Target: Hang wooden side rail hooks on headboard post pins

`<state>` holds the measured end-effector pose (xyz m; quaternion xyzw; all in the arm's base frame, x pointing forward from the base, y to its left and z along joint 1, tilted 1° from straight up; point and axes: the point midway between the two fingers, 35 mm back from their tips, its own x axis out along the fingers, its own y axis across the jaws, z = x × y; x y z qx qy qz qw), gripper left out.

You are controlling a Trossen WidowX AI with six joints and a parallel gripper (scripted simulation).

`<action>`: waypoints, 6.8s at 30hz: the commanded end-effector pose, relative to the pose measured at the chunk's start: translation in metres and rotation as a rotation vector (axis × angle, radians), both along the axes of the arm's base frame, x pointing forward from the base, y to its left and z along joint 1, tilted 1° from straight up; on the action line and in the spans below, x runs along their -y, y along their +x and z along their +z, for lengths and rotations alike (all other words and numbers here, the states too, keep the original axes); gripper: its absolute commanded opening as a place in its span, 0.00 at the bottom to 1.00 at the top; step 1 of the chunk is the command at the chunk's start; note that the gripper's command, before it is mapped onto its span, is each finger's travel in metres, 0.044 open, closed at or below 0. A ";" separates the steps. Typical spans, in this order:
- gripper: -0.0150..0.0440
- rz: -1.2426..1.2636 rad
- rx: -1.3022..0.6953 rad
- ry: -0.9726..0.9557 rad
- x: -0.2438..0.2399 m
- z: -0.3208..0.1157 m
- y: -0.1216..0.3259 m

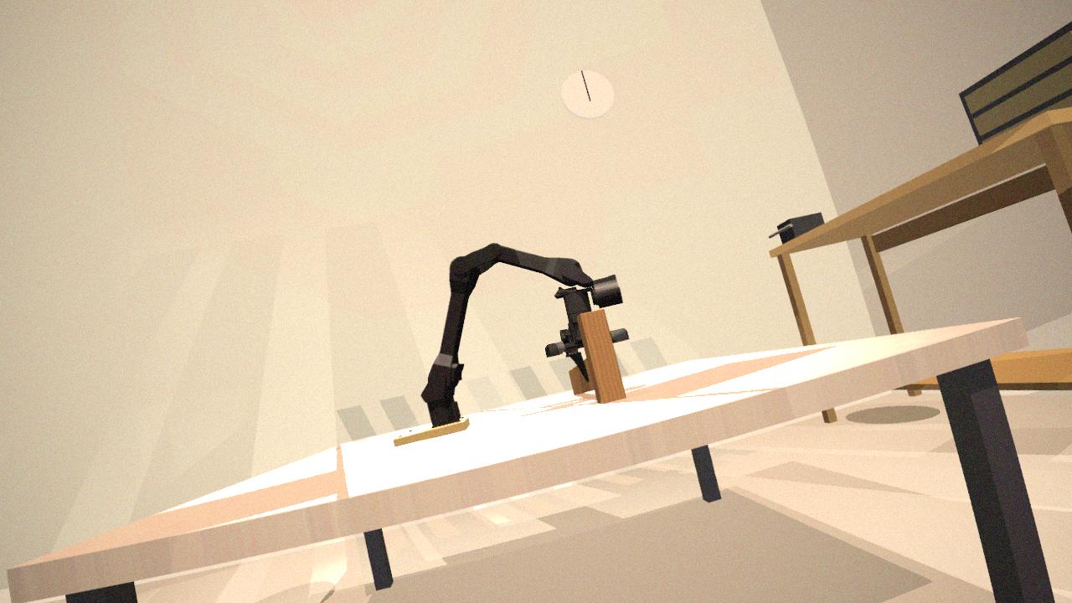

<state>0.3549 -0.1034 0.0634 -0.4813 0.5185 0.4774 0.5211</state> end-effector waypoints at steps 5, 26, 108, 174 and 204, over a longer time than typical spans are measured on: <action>0.25 0.004 0.010 -0.006 0.002 0.004 0.002; 0.25 0.004 0.011 -0.006 0.004 0.005 0.003; 0.25 0.004 0.010 -0.007 0.012 0.005 0.001; 0.25 0.004 0.010 -0.008 0.019 0.005 0.002; 0.25 0.004 0.010 -0.008 0.022 0.003 -0.001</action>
